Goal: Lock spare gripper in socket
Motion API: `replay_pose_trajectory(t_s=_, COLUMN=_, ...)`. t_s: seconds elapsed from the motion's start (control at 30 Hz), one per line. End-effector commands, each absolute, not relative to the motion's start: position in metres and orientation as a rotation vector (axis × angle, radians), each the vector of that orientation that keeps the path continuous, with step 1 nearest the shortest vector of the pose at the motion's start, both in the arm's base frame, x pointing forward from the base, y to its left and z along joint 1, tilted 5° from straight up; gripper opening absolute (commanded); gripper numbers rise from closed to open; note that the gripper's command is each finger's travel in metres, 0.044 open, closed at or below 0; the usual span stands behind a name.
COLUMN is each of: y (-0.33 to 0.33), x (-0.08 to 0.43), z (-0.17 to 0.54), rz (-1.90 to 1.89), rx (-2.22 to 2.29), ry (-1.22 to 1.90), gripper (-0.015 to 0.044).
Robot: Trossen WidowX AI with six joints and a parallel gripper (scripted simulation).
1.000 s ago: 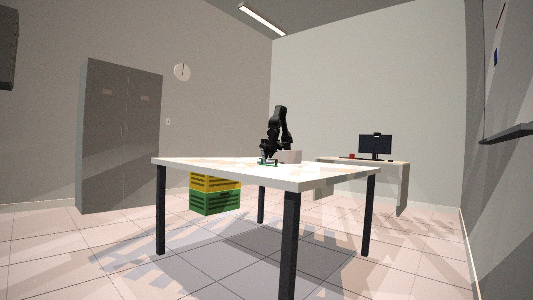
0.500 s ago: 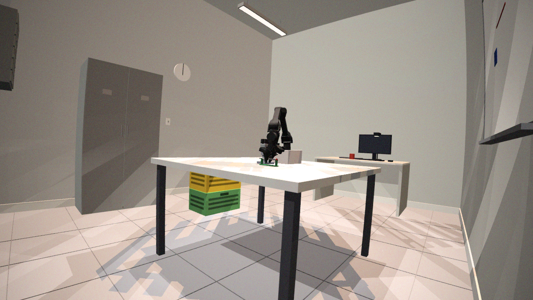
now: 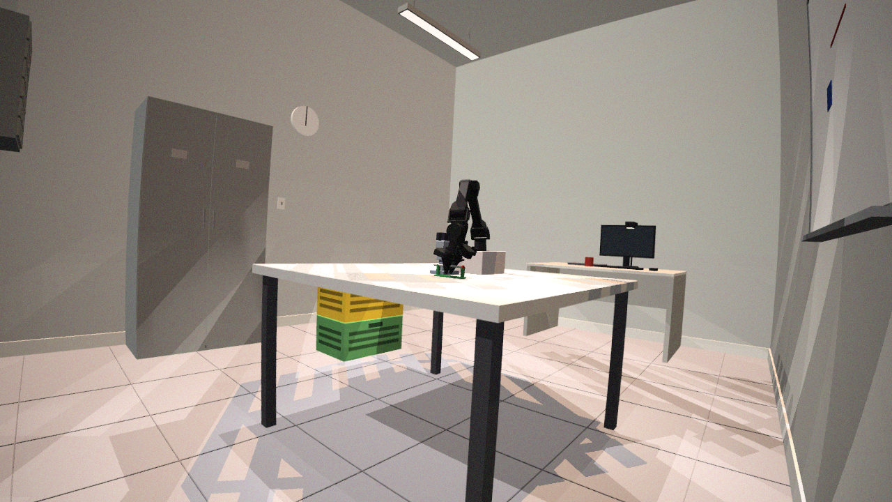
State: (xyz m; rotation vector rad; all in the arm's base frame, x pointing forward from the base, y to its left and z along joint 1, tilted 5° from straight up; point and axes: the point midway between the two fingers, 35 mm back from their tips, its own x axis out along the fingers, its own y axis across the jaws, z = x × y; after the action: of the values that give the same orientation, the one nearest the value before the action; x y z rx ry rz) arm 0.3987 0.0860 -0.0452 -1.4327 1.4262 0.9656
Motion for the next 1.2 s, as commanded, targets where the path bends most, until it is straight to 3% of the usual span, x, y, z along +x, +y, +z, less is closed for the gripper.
replay_pose_trajectory(t_s=0.0, y=0.086, x=0.398, z=-0.047, rz=0.974, rx=-1.436, ry=1.425, gripper=0.0049)
replay_pose_trajectory(t_s=0.07, y=0.086, x=0.398, z=-0.047, rz=0.974, rx=-1.436, ry=1.425, gripper=0.0000)
replay_pose_trajectory(t_s=1.17, y=0.090, x=0.396, z=0.017, rz=0.976, rx=-1.442, ry=1.423, gripper=0.0001)
